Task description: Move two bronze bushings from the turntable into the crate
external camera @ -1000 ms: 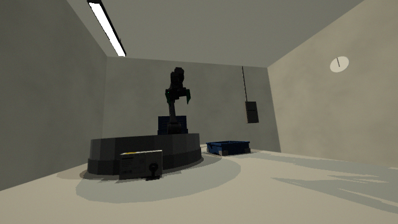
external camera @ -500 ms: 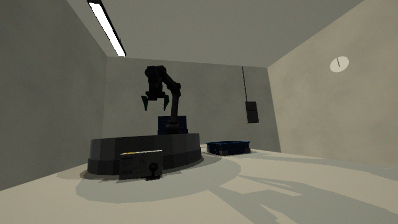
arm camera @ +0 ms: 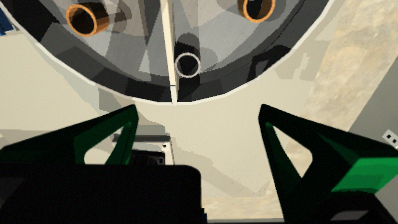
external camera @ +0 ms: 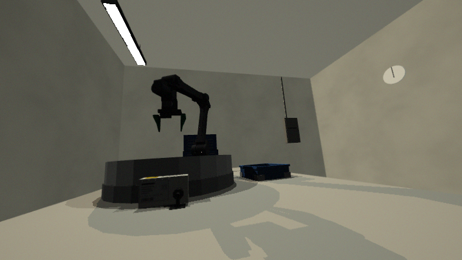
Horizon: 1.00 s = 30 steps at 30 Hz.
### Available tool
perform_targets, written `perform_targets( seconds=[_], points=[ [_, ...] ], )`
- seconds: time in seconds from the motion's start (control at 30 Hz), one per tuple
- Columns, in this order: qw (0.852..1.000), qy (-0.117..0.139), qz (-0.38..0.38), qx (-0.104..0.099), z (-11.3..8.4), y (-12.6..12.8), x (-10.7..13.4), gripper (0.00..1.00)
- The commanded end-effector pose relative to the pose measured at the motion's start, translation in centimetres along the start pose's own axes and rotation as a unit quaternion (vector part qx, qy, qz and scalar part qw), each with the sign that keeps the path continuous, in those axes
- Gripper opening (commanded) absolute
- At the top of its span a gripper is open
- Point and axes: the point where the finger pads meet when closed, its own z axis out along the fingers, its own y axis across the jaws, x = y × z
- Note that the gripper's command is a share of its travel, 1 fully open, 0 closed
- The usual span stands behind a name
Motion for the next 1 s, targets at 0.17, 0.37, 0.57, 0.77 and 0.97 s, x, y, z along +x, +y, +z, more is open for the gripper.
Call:
perform_targets(
  seconds=[0.17,0.37,0.57,0.77,0.97],
  points=[
    [1.000,-0.025,-0.009,0.010,-2.80,-0.70,-1.08,1.00],
    [1.000,-0.025,-0.007,0.010,-2.79,-0.70,-1.08,0.11],
    [1.000,-0.025,-0.007,0.010,-2.79,-0.70,-1.08,0.11],
    [1.000,-0.025,-0.007,0.010,-2.79,-0.70,-1.08,0.11],
    [1.000,-0.025,-0.007,0.010,-2.79,-0.70,-1.08,0.11]
  ],
)
